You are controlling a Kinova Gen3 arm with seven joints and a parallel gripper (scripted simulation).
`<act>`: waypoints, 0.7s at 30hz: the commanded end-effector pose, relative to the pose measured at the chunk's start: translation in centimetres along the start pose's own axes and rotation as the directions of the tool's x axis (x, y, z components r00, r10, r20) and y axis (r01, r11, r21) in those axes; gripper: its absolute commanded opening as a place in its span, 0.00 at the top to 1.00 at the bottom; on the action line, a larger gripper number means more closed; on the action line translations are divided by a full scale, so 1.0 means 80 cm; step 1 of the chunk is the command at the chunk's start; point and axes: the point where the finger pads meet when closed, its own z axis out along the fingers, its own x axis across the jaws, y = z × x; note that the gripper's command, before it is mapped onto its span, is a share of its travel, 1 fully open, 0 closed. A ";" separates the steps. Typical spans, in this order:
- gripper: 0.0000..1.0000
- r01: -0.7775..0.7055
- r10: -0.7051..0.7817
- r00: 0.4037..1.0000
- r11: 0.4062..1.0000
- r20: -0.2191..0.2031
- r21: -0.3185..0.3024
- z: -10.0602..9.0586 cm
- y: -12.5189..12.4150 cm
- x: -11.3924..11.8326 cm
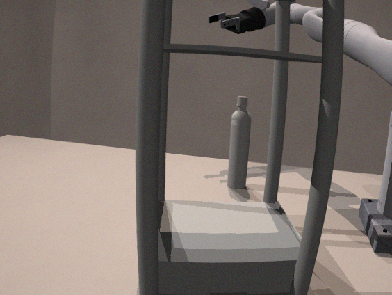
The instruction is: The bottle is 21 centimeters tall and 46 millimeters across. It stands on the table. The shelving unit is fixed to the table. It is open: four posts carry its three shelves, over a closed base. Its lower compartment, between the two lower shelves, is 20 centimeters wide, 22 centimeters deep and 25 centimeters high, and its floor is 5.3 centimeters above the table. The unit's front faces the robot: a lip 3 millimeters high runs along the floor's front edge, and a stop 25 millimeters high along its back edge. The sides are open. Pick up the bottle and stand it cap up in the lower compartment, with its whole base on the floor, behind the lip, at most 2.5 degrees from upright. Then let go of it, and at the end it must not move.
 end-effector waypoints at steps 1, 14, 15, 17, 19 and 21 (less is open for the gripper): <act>0.00 -0.018 0.019 0.999 1.000 -0.031 0.008 0.003 -0.015 -0.050; 0.00 -0.022 0.022 1.000 1.000 -0.018 0.017 0.008 -0.017 -0.054; 0.00 -0.024 0.024 1.000 0.999 -0.012 0.021 0.010 -0.018 -0.055; 0.00 -0.028 0.028 1.000 0.999 0.004 0.033 0.015 -0.021 -0.060; 0.00 -0.036 0.034 0.999 0.998 0.030 0.051 0.023 -0.025 -0.067; 0.00 -0.036 0.034 0.999 0.998 0.030 0.051 0.023 -0.025 -0.067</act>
